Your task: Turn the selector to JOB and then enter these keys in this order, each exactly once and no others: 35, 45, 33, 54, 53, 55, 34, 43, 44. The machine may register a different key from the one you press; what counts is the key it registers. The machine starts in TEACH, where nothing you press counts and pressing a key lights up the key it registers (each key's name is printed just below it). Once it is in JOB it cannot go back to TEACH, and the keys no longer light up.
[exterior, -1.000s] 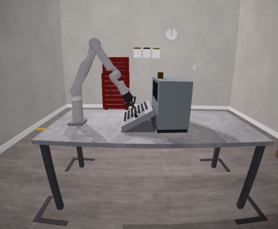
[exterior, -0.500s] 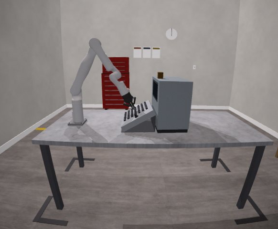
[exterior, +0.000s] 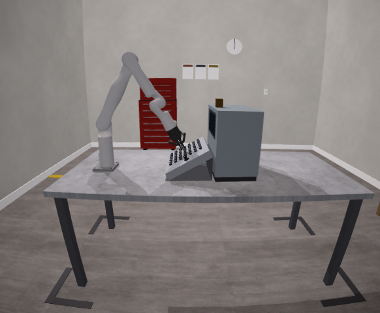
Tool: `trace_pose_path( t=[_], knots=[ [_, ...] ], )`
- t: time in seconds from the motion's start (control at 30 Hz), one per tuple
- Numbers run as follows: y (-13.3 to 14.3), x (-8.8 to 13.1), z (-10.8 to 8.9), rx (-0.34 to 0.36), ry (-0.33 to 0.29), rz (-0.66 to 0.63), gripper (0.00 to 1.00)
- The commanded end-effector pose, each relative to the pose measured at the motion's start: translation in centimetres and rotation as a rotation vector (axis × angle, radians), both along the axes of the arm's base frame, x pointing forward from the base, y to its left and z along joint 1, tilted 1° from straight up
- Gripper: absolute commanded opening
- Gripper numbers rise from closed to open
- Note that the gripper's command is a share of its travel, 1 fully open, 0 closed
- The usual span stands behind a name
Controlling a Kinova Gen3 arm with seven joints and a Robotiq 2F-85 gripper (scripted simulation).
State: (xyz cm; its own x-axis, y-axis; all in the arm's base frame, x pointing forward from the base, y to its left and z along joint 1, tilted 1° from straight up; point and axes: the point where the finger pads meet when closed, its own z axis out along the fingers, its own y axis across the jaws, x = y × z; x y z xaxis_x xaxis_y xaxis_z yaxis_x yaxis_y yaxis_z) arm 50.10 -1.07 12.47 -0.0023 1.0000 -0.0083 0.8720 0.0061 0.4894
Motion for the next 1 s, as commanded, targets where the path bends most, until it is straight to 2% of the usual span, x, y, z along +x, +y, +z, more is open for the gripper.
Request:
trace_pose_path(
  t=[0.0, 0.97],
  knots=[
    [-0.14, 0.36, 0.00, -0.004, -0.006, 0.001, 0.10],
    [-0.20, 0.79, -0.82, -0.004, -0.005, 0.000, 0.10]
  ],
)
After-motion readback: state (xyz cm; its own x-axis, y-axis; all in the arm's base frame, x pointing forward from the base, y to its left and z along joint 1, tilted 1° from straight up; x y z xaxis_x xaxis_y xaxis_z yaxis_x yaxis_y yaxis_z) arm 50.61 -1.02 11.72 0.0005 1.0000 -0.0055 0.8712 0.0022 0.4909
